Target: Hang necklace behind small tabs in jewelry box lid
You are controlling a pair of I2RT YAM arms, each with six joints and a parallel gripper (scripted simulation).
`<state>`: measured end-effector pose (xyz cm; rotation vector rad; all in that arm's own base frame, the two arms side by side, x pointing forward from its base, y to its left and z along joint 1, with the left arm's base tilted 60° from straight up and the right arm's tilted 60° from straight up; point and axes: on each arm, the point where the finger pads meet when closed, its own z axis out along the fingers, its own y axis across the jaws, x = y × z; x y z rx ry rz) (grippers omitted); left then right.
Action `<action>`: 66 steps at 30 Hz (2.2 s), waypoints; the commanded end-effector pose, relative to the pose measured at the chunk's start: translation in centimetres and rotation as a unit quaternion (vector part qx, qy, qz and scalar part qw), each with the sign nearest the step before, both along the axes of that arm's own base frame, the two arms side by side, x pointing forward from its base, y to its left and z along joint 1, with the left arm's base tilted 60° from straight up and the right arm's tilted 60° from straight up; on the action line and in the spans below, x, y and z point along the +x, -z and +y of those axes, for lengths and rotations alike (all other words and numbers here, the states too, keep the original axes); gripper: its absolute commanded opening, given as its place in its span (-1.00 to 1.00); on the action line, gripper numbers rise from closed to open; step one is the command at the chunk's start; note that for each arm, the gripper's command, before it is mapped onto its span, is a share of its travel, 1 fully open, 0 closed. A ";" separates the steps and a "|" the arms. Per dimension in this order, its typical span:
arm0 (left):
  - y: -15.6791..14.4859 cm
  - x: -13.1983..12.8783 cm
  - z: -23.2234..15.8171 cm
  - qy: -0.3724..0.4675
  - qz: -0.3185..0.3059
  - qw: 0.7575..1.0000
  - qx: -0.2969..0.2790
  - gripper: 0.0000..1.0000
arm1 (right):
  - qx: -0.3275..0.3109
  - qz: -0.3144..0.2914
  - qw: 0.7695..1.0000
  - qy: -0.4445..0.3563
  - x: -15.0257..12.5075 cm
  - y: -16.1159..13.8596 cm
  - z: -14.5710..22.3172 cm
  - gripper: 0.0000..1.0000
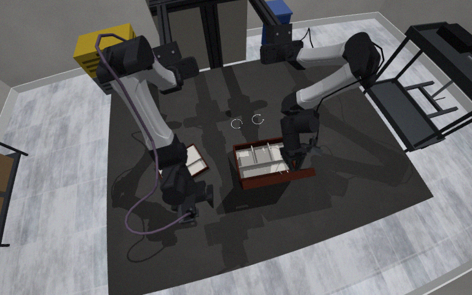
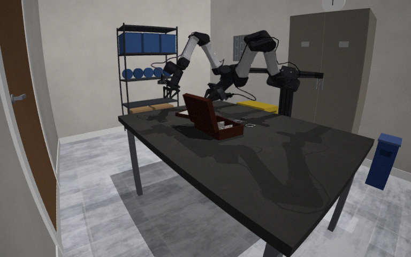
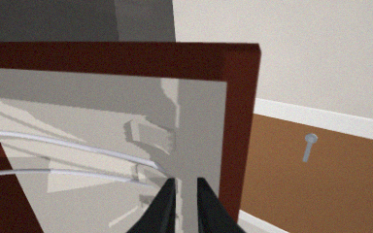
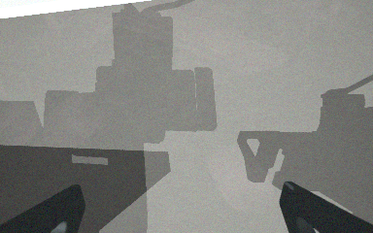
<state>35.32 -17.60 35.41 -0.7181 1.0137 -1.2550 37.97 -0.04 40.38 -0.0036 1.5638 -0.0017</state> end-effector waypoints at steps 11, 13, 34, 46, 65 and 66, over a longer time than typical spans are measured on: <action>-1.9 -0.6 -0.6 0.015 -0.026 0.999 -0.015 -0.76 | 0.003 -0.041 0.999 0.000 -2.0 -3.4 0.1 1.00; -1.9 -0.6 -0.6 0.015 -0.026 0.999 -0.015 -0.86 | 0.003 -0.041 0.999 0.000 -2.0 -3.4 0.1 1.00; -1.2 -2.1 0.4 0.005 -0.023 1.000 -0.014 -0.86 | 0.003 -0.041 0.999 0.000 -2.0 -3.4 0.1 1.00; -0.7 -3.4 0.6 0.005 -0.024 1.000 -0.016 -0.86 | 0.003 -0.041 0.999 0.000 -2.0 -3.4 0.1 1.00; 0.5 -5.7 0.9 0.005 -0.022 1.000 -0.017 -0.86 | 0.003 -0.041 0.999 0.000 -2.0 -3.4 0.1 1.00; 0.5 -5.7 0.9 0.005 -0.023 1.000 -0.018 -0.86 | 0.003 -0.041 0.999 0.000 -2.0 -3.4 0.1 1.00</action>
